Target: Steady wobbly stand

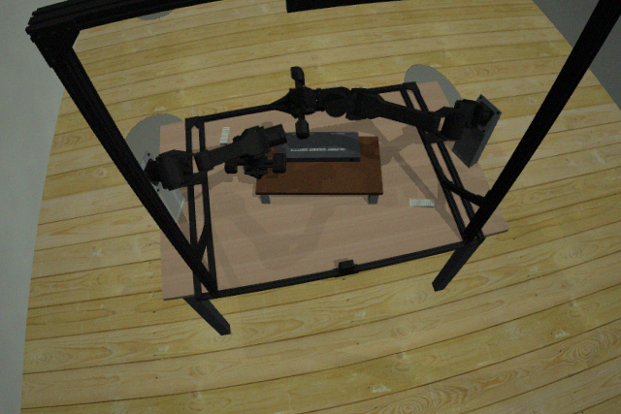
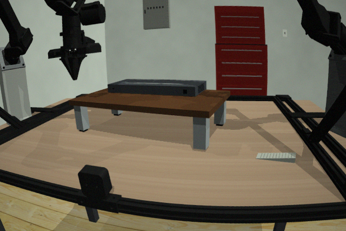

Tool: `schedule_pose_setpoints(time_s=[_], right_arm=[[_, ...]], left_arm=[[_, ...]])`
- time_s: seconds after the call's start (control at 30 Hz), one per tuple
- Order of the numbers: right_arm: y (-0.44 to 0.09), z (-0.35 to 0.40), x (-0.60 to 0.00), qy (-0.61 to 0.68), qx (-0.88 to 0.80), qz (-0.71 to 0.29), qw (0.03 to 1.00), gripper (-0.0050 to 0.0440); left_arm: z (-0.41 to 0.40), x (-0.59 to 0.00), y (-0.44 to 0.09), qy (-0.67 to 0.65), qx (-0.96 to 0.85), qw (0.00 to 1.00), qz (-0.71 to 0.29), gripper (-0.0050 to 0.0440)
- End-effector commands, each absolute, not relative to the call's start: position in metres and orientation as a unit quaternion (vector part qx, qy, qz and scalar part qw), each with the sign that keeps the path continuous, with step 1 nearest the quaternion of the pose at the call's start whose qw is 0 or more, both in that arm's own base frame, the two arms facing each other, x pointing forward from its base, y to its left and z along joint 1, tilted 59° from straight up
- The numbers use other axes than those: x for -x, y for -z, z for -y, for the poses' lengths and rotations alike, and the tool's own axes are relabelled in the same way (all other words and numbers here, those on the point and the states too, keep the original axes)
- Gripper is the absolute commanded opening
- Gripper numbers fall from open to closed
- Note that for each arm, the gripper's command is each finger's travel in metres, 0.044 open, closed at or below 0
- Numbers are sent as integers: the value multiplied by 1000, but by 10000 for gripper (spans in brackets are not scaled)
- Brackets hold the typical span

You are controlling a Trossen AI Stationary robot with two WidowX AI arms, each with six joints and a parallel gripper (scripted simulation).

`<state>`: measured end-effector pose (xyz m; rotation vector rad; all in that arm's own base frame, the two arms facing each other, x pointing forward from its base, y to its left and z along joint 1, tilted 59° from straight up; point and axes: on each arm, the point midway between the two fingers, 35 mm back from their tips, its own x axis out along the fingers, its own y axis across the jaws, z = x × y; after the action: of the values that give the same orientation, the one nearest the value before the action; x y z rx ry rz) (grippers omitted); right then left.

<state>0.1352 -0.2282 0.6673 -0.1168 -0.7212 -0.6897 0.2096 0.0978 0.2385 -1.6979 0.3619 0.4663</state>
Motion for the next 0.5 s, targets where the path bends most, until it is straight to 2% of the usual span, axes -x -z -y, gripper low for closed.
schedule_pose_setpoints(time_s=[0.0,0.27,0.47], right_arm=[[-719,192,-112,338,163,408,832,0],[-724,175,-104,338,183,424,820,0],[-769,121,-69,355,300,501,730,0]], left_arm=[[-98,-210,-239,-203,739,623,-158,0],[-98,-210,-239,-203,739,623,-158,0],[-98,-210,-239,-203,739,623,-158,0]])
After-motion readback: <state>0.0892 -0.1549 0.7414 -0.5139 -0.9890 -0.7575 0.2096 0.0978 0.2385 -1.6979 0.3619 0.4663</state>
